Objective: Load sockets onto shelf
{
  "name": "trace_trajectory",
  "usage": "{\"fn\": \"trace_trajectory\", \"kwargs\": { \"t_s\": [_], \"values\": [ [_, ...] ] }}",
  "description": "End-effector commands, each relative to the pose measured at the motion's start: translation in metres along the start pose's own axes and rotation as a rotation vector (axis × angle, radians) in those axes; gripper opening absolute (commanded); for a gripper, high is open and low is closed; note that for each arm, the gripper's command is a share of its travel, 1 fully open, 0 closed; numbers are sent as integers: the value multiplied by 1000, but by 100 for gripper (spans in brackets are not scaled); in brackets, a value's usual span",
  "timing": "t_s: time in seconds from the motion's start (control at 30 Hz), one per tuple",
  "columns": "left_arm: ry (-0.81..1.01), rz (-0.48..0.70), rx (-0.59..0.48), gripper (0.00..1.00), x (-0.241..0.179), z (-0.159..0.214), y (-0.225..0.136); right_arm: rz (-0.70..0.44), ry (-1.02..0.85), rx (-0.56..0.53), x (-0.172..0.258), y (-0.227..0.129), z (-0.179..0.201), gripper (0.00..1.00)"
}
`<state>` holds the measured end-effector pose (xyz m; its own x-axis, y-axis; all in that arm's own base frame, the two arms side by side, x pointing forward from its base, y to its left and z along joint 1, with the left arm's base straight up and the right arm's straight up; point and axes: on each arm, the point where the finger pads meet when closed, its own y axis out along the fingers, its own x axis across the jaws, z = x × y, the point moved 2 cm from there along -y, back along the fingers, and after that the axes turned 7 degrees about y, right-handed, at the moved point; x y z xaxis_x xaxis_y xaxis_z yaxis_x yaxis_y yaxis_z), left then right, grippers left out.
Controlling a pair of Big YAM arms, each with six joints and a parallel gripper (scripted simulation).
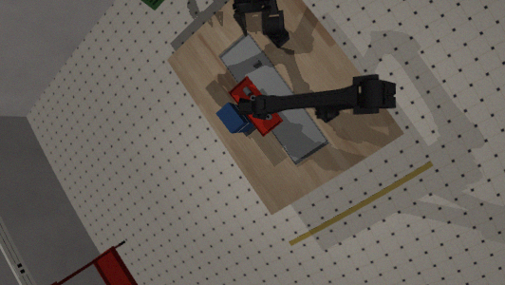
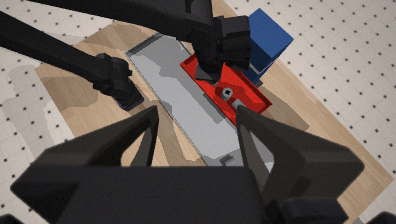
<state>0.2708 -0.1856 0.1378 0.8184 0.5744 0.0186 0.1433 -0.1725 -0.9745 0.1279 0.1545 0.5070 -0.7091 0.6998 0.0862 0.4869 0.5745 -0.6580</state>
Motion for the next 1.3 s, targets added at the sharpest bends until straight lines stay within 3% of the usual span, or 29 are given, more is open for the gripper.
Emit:
{"fn": "trace_trajectory", "kwargs": {
  "t_s": [0.0, 0.3, 0.43, 0.9, 1.1, 1.27],
  "values": [
    [1, -30, -79, 27, 7, -33, -68, 30, 69, -131, -2, -28, -34, 65],
    [-2, -31, -83, 27, 5, -43, -121, 93, 126, -190, -12, -30, -45, 65],
    [-9, -26, -71, 27, -1, -37, -120, 99, 119, -174, -12, -23, -43, 65],
    [-43, -12, -58, 27, -86, 30, -70, 16, 7, -104, -5, 82, 55, 65],
    [-26, -11, -56, 27, -98, 41, -54, -14, -20, -86, -3, 115, 91, 65],
    [8, -9, -25, 27, -104, 52, -13, -49, -49, -64, -1, 152, 135, 65]
  ]
}}
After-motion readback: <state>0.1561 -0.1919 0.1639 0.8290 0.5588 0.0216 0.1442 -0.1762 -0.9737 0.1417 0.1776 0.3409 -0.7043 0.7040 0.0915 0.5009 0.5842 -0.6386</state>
